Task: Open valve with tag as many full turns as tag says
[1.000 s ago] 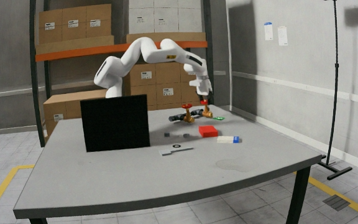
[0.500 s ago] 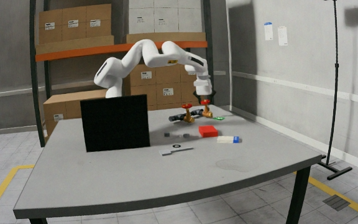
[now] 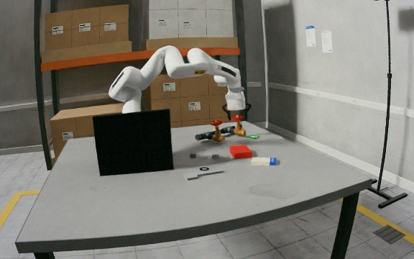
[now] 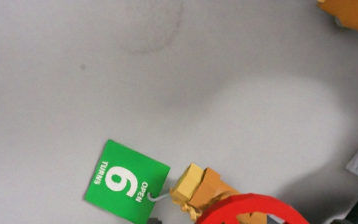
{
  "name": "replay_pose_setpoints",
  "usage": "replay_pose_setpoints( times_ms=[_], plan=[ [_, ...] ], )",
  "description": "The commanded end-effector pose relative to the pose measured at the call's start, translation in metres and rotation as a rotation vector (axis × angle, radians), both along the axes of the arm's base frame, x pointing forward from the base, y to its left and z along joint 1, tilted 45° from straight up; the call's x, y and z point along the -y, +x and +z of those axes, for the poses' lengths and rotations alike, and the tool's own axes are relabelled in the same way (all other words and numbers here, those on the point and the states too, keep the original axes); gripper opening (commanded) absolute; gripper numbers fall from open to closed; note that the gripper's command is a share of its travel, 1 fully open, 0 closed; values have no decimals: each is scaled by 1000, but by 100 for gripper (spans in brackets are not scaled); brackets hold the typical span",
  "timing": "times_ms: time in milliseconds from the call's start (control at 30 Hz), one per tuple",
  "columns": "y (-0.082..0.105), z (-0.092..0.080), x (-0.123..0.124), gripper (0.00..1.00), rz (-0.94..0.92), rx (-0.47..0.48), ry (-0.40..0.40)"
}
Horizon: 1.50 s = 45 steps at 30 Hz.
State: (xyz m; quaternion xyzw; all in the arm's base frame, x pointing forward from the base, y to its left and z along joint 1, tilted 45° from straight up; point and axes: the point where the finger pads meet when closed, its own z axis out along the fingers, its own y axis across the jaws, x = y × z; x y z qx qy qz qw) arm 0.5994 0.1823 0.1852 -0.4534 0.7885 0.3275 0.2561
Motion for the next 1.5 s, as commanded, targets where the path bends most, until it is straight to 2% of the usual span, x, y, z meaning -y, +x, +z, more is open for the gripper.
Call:
replay_pose_setpoints(
  times_ms=[0, 700, 833, 967, 1033, 1167, 1467],
  plan=[
    [2, 4, 1, 100, -4, 6, 4],
    [2, 4, 1, 100, -9, 0, 4],
    [2, 4, 1, 100, -42, -38, 10],
    [2, 4, 1, 100, -119, -126, 23],
    [2, 4, 1, 100, -119, -126, 23],
    [2, 4, 1, 100, -243, -269, 44],
    [2, 4, 1, 100, -608, -695, 108]
  ],
)
